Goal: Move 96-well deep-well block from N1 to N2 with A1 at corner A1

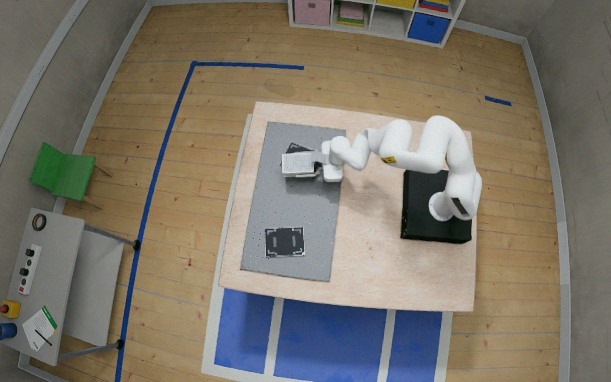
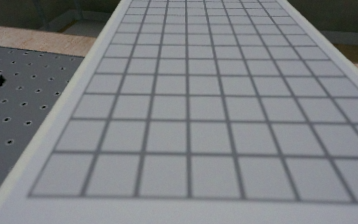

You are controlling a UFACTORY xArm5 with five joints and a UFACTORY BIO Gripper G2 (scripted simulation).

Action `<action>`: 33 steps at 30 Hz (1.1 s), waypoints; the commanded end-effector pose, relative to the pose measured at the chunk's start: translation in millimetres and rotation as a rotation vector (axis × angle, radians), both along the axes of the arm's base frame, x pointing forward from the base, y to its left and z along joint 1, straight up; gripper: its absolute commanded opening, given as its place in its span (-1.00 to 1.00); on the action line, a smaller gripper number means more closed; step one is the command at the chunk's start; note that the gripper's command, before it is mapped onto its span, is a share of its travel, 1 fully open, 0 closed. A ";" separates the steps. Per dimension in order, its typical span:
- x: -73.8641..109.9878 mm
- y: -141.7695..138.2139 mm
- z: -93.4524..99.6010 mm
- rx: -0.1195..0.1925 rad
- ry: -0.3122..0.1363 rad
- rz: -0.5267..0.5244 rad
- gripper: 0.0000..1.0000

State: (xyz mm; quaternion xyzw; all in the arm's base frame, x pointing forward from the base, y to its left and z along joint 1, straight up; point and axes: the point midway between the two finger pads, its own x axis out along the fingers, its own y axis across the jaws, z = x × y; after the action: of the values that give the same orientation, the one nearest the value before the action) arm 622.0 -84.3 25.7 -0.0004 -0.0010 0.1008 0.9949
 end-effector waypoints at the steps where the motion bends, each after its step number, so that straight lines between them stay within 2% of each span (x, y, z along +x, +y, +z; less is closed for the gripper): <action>1: 2.2 18.0 2.1 0.004 -0.005 0.005 -1.00; 33: 5.8 111.5 2.5 0.004 -0.005 0.005 -1.00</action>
State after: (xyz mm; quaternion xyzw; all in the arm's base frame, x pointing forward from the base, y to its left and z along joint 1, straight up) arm 625.7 12.8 26.1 -0.0002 -0.0013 0.1035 0.9946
